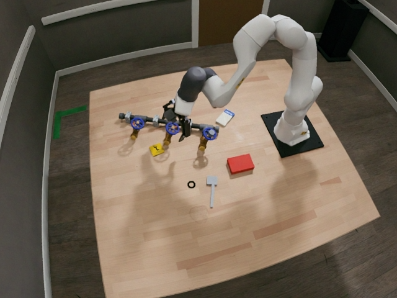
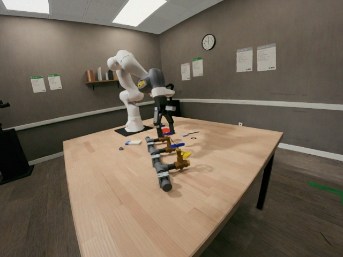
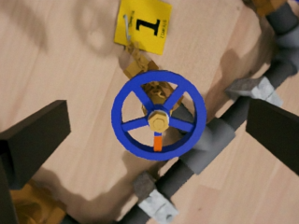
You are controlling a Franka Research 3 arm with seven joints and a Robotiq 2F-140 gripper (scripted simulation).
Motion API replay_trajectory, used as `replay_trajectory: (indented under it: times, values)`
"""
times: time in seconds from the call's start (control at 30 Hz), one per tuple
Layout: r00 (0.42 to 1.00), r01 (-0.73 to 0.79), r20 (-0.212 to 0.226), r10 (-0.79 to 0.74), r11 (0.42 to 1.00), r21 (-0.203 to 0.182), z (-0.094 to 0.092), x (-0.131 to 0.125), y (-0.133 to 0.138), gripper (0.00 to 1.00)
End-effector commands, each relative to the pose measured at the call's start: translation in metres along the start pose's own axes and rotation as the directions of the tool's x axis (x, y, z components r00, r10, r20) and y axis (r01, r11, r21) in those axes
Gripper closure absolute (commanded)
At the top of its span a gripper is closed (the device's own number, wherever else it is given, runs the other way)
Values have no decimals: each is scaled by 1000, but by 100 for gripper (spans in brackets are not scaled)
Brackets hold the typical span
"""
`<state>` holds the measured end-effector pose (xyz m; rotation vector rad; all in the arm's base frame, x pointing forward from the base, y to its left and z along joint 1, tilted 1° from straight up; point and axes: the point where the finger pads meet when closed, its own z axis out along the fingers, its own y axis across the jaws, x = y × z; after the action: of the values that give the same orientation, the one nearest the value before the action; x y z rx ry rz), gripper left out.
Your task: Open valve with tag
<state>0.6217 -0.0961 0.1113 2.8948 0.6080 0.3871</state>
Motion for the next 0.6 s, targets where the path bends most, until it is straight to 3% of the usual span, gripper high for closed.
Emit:
replay_trajectory:
  times: [0.0, 0.07, 0.27, 0.57]
  values:
    - [961, -275, -8, 275, 961, -12, -1, 2, -1, 0]
    - [961, -275, -8, 275, 961, -12, -1, 2, -1, 0]
    - [866, -500, -6, 500, 866, 11, -1, 2, -1, 0]
    - [682, -731, 8, 731, 681, 44, -1, 2, -1, 0]
